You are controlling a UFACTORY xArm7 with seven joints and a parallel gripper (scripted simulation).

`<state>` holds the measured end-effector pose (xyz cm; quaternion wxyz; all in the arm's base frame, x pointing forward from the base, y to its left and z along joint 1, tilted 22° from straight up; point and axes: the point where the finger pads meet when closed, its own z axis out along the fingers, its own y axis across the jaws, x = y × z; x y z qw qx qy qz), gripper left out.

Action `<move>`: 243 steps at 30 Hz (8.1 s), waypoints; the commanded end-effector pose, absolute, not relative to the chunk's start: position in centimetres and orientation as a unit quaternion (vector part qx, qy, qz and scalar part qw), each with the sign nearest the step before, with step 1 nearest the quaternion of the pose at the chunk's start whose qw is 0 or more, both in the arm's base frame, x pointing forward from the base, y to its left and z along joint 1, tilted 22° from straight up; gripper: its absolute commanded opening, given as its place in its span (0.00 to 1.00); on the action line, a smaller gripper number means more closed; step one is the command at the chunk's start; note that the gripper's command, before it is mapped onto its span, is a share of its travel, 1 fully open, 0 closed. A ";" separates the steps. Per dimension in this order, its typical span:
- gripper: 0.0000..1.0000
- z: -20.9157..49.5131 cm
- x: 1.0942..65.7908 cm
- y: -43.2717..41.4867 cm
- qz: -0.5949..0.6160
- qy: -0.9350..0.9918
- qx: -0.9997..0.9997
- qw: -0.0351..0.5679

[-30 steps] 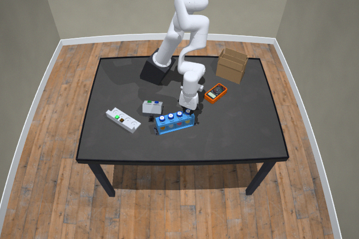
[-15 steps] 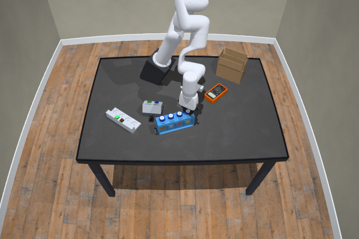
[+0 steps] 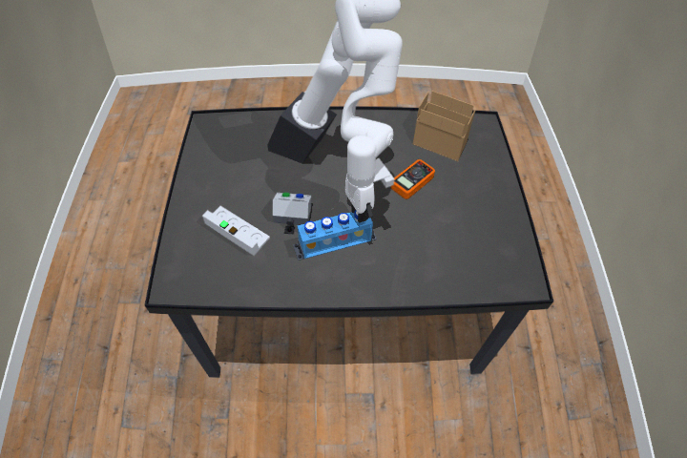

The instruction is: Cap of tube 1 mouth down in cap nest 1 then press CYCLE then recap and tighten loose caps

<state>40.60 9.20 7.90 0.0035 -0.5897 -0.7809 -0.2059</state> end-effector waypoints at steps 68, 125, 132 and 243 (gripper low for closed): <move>0.00 8.0 40.7 9.2 -0.187 -0.913 -0.360 -0.052; 0.46 7.9 40.7 9.3 -0.178 -0.487 -0.851 0.076; 0.46 8.2 40.7 9.2 -0.178 -0.488 -0.851 0.076; 0.00 6.6 41.6 4.3 -0.193 -0.780 -0.595 0.000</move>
